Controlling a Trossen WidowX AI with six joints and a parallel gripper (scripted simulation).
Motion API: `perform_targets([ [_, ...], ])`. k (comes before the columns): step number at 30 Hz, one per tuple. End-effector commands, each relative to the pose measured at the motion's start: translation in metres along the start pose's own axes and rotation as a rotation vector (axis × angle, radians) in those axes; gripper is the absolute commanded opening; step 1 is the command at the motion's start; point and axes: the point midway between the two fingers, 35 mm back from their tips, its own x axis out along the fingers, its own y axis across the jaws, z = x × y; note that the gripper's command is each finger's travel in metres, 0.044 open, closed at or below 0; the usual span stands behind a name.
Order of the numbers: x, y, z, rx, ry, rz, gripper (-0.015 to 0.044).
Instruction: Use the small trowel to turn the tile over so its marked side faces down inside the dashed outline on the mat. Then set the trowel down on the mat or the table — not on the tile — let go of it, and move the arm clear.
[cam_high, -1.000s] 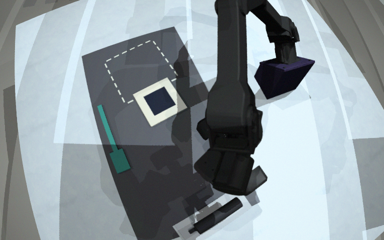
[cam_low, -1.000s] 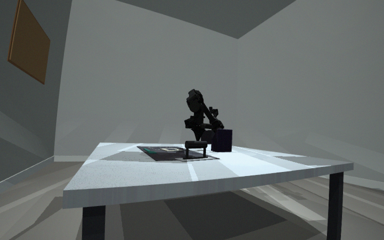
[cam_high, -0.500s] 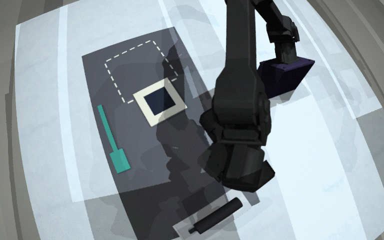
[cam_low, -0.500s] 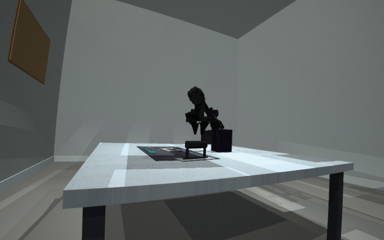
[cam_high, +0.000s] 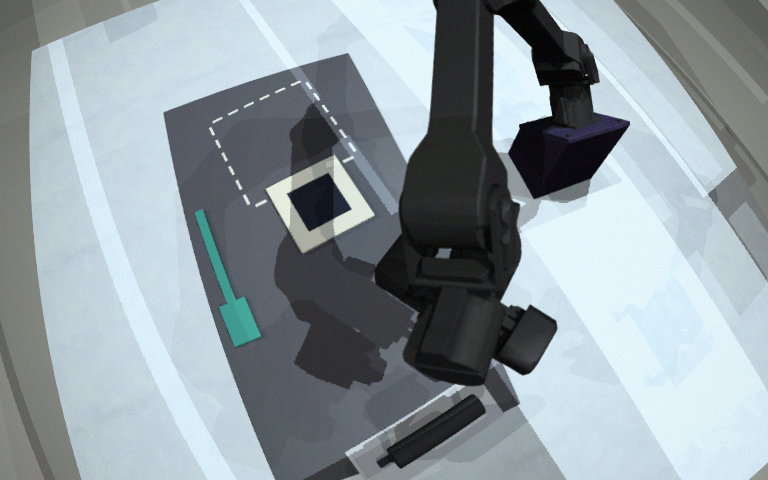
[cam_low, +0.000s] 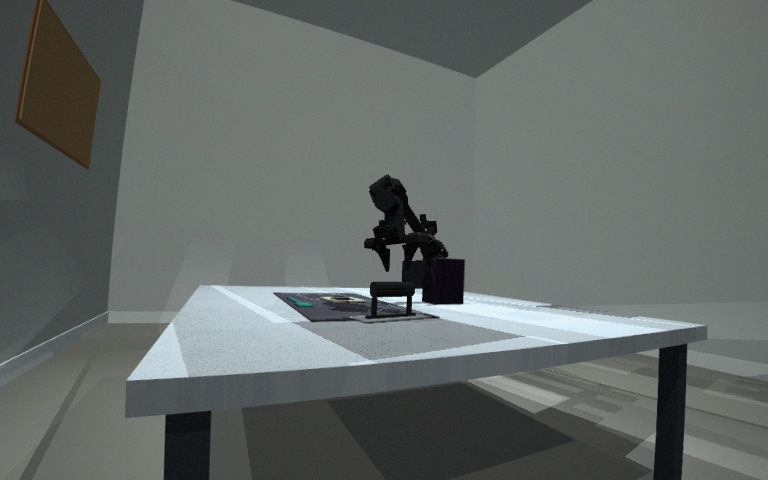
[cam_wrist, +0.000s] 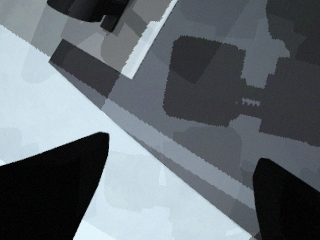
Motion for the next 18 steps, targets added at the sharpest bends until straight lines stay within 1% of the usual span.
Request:
perform_targets([
  [1,0.006,0.002,0.004,-0.114,0.002,0.035,0.0300],
  [18,0.020,0.003,0.022,-0.634,-0.074,0.175,0.0300],
])
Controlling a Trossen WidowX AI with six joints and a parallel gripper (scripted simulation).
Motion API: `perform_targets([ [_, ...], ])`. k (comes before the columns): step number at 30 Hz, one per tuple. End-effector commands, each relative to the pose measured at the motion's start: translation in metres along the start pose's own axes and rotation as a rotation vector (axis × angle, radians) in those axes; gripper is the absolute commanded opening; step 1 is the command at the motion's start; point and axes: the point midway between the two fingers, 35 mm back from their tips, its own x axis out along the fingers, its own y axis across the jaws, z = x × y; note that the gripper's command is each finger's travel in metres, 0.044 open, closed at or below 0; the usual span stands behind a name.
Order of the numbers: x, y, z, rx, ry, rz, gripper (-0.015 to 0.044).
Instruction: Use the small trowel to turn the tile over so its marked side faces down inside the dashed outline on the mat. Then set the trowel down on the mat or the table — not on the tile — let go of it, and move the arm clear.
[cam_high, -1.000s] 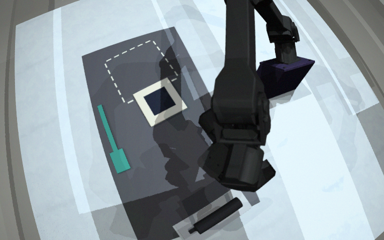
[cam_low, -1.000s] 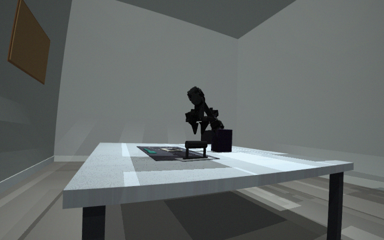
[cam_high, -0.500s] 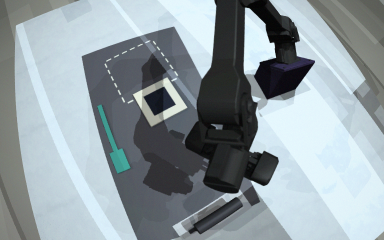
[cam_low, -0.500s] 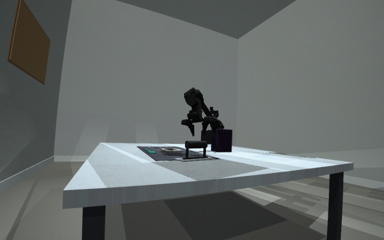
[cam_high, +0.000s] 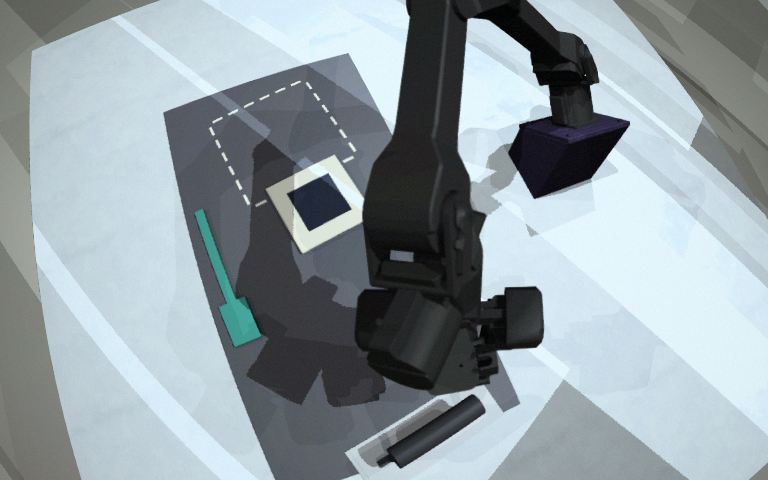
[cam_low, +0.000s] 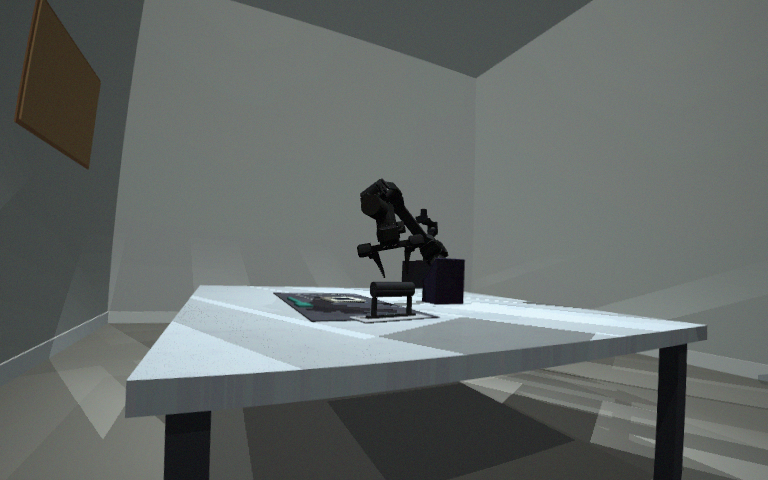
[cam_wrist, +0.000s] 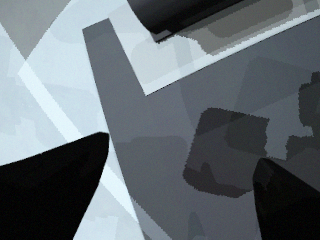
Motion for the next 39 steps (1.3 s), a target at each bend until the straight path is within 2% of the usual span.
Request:
perform_targets([
  [1,0.006,-0.001,0.004,-0.114,-0.019,0.027,0.0300],
  [21,0.017,-0.012,0.025,-0.744,-0.200,0.076,0.0300],
  [39,0.024,-0.025,0.044,-1.308,-0.394,-0.004,0.0300],
])
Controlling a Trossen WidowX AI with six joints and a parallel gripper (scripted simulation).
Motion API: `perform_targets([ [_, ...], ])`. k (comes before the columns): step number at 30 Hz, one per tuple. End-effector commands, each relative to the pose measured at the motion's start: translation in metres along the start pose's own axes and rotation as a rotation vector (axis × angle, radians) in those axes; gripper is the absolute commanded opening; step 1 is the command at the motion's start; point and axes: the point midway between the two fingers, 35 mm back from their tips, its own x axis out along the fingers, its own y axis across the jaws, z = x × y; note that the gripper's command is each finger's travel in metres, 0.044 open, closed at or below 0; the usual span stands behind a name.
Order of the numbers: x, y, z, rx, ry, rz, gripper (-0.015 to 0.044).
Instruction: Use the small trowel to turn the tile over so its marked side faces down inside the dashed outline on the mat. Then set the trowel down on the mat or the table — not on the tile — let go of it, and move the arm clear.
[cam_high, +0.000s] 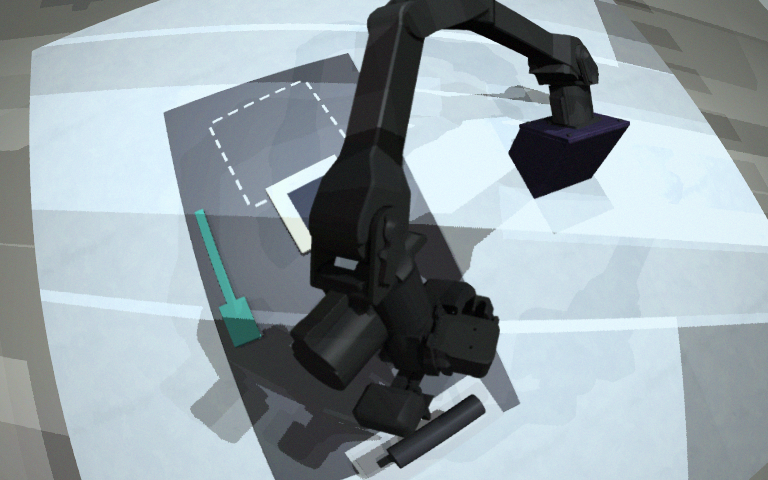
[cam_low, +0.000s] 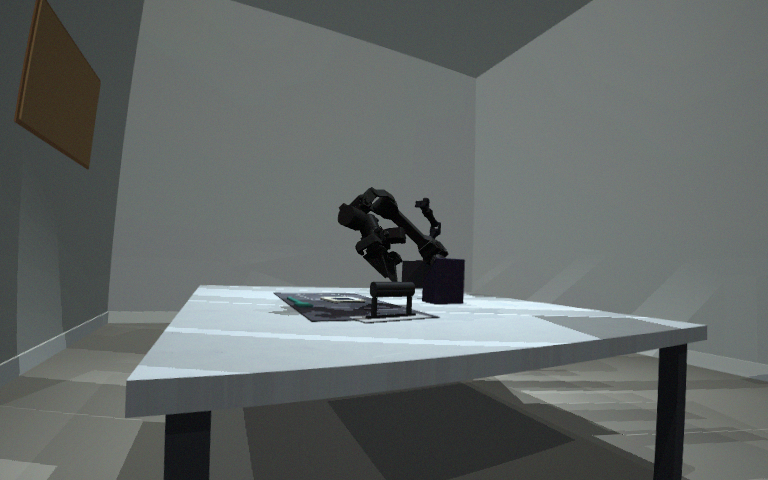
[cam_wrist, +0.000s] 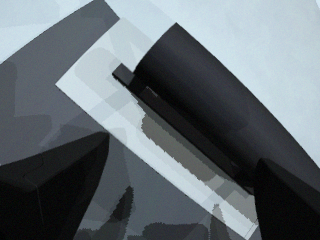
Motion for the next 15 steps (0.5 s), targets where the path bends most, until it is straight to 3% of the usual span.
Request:
perform_targets([
  [1,0.006,-0.003,-0.003,-0.116,-0.026,-0.017,0.0300],
  [15,0.010,-0.020,-0.011,-0.572,-0.078,-0.134,0.0300],
])
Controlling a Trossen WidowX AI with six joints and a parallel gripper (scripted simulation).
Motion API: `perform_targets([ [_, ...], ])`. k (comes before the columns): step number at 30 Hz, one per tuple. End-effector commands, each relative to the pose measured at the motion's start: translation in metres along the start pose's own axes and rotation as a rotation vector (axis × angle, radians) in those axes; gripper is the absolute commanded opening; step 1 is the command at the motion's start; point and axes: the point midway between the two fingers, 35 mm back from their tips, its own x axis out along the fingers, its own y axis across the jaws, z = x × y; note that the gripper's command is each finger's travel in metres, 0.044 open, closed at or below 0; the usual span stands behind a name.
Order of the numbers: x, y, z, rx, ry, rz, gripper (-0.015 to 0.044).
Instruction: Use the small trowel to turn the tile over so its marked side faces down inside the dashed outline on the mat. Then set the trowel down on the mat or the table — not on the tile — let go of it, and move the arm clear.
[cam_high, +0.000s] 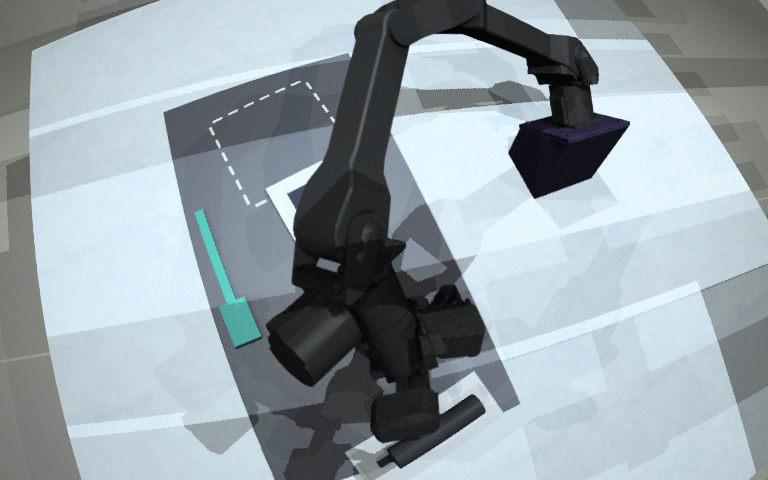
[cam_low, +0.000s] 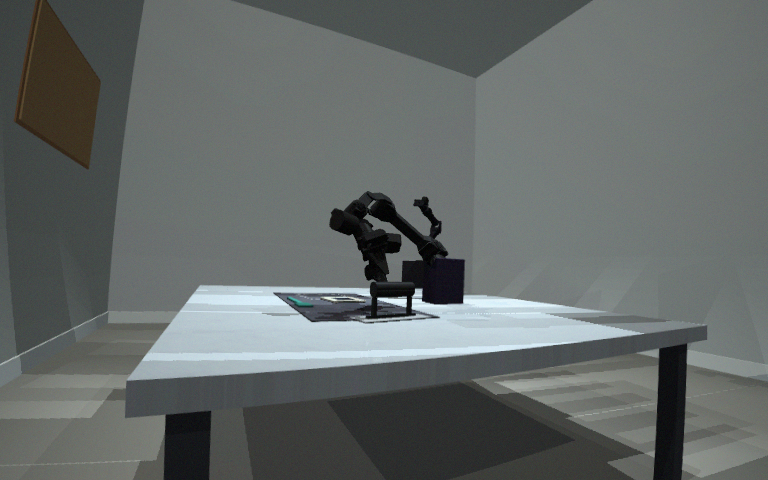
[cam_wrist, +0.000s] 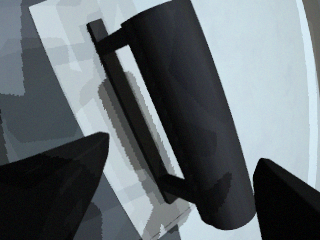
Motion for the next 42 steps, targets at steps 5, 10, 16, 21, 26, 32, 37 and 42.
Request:
perform_targets([
  [5,0.006,-0.003,-0.009,-0.249,-0.012,-0.064,0.0300],
  [10,0.007,-0.007,-0.015,-0.414,-0.006,-0.109,0.0300],
  [16,0.007,-0.009,-0.019,-0.530,0.004,-0.141,0.0300],
  [21,0.010,-0.009,-0.019,-0.530,0.004,-0.141,0.0300],
  [26,0.018,-0.011,-0.019,-0.530,0.004,-0.141,0.0300],
  [32,0.027,-0.012,-0.019,-0.530,0.004,-0.141,0.0300],
  [37,0.035,-0.013,-0.019,-0.530,0.004,-0.141,0.0300],
  [42,0.043,-0.014,-0.018,-0.529,0.004,-0.141,0.0300],
])
